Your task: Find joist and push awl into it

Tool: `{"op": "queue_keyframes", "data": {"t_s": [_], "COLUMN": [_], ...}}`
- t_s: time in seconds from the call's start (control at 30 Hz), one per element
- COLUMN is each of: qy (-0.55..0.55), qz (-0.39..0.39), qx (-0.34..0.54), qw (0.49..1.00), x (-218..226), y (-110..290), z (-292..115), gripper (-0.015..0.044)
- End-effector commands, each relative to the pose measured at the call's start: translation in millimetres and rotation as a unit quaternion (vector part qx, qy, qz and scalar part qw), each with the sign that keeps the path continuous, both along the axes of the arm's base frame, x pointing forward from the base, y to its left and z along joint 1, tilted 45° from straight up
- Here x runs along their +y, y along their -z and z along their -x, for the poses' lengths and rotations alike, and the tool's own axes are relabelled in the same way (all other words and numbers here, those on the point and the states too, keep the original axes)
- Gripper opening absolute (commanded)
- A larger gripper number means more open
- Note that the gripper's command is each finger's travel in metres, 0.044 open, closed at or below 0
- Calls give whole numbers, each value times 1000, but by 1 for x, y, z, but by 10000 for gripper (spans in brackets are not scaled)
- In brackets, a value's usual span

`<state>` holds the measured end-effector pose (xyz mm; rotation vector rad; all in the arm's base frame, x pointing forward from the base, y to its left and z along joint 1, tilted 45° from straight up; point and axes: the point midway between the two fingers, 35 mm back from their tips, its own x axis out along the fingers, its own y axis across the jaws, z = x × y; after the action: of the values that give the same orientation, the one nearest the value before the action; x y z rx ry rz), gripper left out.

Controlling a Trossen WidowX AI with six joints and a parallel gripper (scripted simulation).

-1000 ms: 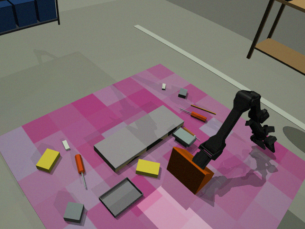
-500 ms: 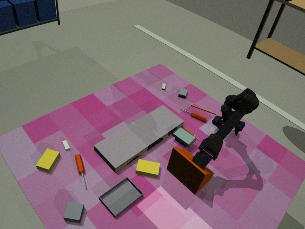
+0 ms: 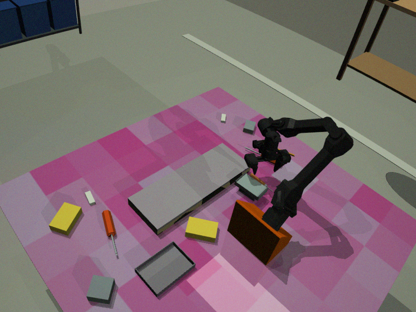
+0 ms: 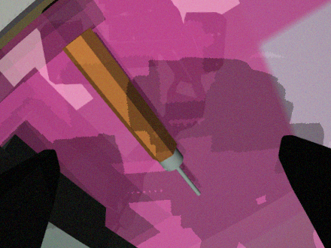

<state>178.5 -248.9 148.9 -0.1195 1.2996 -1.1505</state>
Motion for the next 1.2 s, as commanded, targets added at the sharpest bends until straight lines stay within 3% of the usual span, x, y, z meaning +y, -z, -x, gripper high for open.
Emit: {"op": "queue_keyframes", "data": {"t_s": [0.0, 0.23, 1.17], "qy": [-69, -216, -216], "qz": [-27, -59, -60], "qx": [69, 214, 214], "qw": [995, 951, 951], "x": [31, 95, 82], "y": [19, 52, 59], "z": [-8, -10, 0], "gripper": [440, 440, 440]}}
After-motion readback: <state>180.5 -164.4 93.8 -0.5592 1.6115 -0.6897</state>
